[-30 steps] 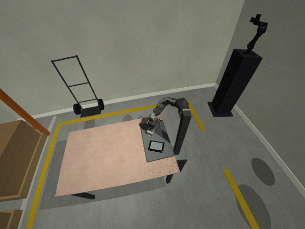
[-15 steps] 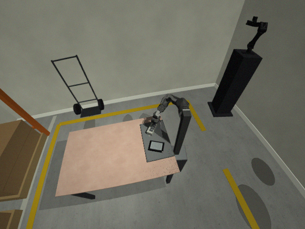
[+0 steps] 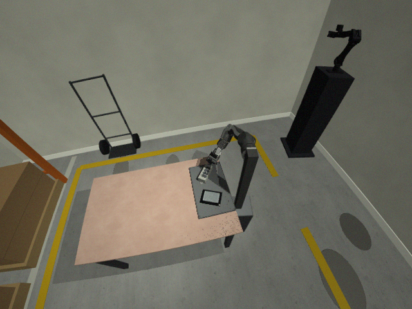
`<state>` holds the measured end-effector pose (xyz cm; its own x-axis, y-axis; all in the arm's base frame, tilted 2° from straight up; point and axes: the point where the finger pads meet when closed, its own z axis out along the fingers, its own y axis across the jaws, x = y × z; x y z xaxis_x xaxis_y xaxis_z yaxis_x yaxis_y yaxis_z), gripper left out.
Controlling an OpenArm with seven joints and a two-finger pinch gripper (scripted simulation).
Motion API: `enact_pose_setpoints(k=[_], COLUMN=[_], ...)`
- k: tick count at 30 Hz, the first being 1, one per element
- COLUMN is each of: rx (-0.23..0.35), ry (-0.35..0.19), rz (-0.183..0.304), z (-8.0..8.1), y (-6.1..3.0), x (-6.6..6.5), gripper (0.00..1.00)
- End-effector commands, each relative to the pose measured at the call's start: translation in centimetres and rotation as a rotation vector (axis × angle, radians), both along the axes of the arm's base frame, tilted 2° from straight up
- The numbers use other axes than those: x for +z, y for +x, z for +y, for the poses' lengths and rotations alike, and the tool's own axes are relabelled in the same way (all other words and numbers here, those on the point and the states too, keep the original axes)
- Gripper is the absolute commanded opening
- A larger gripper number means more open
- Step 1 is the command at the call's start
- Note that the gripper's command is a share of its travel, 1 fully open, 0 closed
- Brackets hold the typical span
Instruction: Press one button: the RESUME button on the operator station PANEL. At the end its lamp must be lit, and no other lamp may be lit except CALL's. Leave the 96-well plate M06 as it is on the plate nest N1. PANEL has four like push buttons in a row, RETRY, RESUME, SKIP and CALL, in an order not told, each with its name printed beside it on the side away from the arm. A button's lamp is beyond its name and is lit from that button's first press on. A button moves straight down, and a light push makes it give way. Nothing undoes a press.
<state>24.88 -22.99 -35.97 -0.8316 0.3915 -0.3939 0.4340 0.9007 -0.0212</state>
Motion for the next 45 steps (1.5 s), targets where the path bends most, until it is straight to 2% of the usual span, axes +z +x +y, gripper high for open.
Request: enact_pose_setpoints(k=[1,12,17,45], rx=[0.020,0.020,0.019,0.019], ry=[0.003,0.003,-0.073,-0.073], rz=[-0.097,-0.097,-0.263,-0.262], z=[0.56,0.56,0.23,0.81], y=[1.53,1.53,1.53,1.60], x=[0.56,0.56,0.64,0.54], gripper=[0.00,0.00,0.00,0.00])
